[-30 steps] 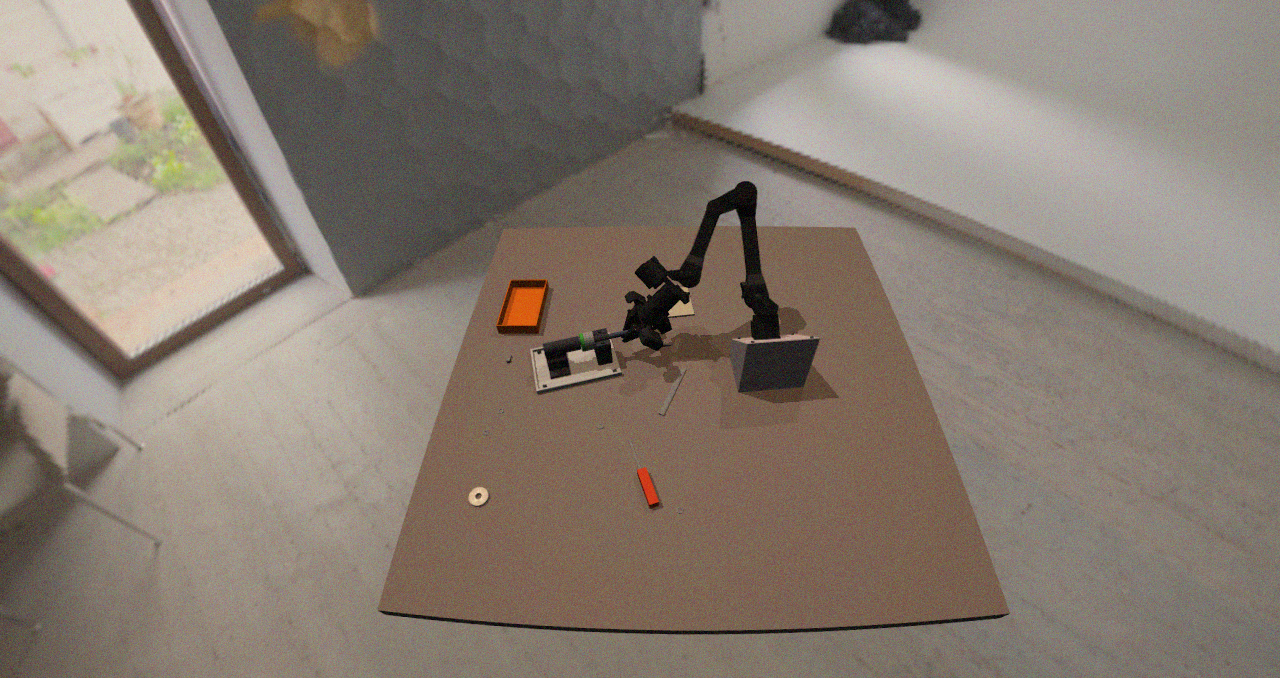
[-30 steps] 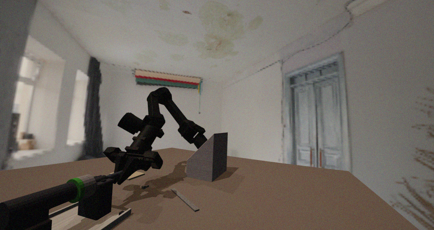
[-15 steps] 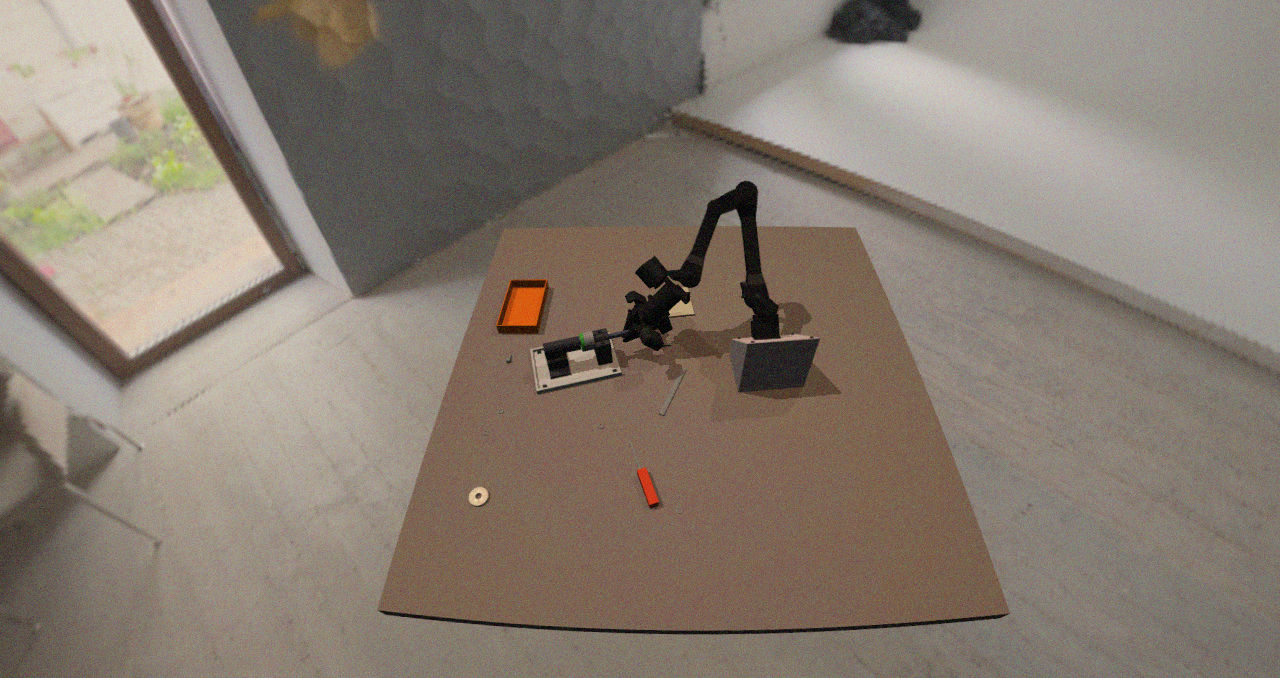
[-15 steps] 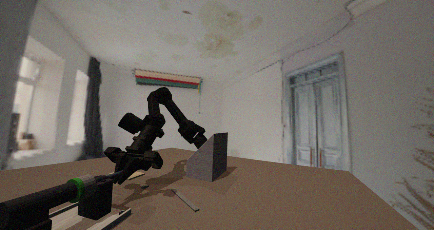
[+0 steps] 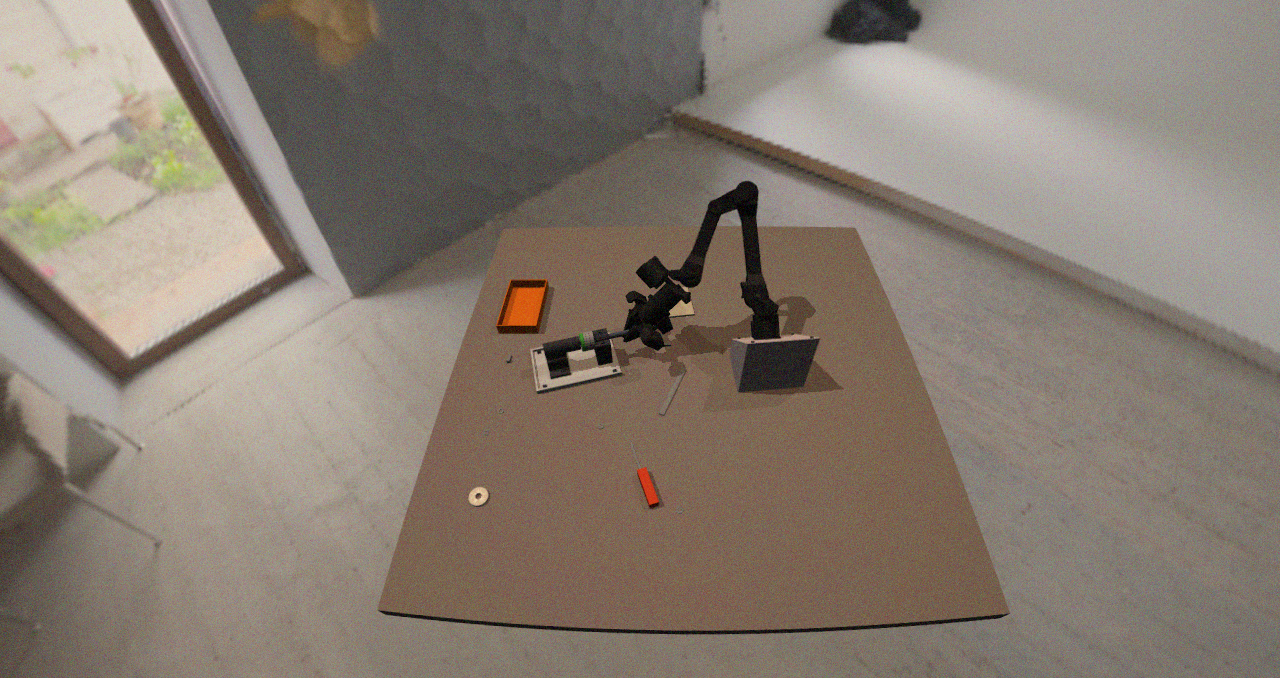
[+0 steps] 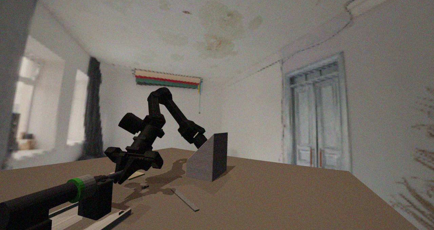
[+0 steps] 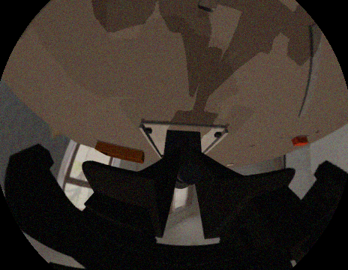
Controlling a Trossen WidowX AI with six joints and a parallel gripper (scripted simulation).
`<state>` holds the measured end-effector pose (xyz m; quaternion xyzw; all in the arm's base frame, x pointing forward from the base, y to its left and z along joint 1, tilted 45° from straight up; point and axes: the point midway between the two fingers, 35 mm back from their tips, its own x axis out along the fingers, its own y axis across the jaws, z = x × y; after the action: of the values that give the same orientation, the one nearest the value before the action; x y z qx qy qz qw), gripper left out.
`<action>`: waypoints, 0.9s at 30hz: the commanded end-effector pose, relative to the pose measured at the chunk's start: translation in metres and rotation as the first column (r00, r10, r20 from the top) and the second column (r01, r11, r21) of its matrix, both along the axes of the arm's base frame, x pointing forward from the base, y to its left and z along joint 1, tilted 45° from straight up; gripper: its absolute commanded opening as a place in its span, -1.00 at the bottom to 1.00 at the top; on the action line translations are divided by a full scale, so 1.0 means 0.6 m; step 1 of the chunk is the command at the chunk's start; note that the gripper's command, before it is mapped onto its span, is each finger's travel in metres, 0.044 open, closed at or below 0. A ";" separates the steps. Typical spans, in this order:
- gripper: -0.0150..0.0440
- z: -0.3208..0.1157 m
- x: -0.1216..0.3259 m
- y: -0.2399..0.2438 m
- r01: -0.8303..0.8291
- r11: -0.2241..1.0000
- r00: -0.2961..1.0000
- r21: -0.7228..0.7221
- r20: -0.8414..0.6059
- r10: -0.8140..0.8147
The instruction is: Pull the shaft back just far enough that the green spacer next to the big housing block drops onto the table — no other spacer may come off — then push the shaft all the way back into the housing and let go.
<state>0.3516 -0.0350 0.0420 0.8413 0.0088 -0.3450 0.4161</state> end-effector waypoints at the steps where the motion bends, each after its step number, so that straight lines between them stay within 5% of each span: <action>1: -0.49 0.001 -0.001 0.000 -0.001 1.000 1.000 -0.003 0.001 0.001; 27: -0.49 0.002 -0.005 -0.002 -0.001 1.000 1.000 -0.003 0.001 0.001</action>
<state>0.3492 -0.0357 0.0423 0.8412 0.0088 -0.3451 0.4161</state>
